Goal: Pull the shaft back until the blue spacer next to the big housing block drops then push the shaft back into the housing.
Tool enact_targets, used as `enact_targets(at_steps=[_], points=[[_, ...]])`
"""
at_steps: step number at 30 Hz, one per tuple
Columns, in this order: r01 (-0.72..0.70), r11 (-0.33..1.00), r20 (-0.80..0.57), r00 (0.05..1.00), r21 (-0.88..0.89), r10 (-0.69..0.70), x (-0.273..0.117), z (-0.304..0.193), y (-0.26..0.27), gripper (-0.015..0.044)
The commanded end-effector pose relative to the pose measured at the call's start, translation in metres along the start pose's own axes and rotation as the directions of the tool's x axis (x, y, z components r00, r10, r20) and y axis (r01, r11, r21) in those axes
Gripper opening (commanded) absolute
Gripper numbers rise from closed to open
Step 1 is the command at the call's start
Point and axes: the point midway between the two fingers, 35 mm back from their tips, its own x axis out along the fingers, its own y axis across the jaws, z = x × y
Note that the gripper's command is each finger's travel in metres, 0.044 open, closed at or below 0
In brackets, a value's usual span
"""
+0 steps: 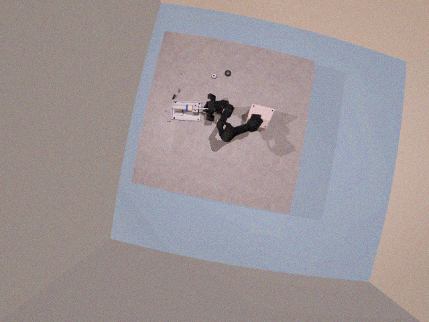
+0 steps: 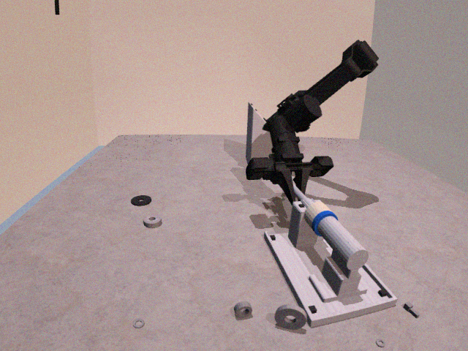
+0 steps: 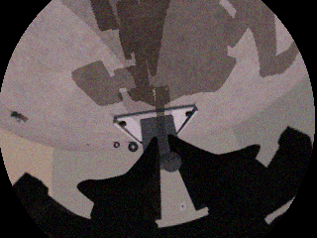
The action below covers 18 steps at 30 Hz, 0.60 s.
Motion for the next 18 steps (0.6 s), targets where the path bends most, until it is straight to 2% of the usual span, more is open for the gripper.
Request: enact_targets(at_steps=[1,18], points=[[0.0,1.0,0.001,1.0,-0.001,0.0,-0.0012,0.0015,-0.0003,0.0],[0.0,1.0,0.001,1.0,-0.001,0.0,-0.0025,0.0028,-0.0003,0.0]])
